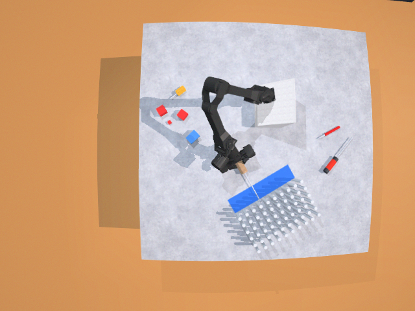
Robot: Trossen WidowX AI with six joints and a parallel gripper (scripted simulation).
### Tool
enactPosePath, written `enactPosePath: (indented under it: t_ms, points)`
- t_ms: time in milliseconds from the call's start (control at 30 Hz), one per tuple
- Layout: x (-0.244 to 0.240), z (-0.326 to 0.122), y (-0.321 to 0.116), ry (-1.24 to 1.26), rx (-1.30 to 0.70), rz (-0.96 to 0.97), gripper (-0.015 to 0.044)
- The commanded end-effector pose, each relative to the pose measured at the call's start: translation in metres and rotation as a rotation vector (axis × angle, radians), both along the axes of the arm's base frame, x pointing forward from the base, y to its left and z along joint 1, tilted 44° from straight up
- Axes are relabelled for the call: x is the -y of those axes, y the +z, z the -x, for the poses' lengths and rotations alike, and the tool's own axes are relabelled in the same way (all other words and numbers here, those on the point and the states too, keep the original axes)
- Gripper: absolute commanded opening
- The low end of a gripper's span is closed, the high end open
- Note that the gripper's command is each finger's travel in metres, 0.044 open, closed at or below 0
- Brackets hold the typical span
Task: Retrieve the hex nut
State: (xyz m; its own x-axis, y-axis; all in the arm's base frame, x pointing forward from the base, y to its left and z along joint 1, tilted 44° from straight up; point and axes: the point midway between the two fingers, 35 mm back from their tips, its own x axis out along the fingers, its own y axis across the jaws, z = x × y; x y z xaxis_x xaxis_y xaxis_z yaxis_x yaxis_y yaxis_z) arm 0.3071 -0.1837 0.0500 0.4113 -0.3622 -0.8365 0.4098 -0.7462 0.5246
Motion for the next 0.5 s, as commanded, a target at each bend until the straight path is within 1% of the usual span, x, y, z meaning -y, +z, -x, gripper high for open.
enactPosePath:
  t_ms: [0, 467]
  points:
    - [-0.0003, 0.0026, 0.0006, 0.006, 0.001, -0.005, 0.0]
    - [0.0025, 0.0118, 0.004, 0.006, 0.0, -0.005, 0.0]
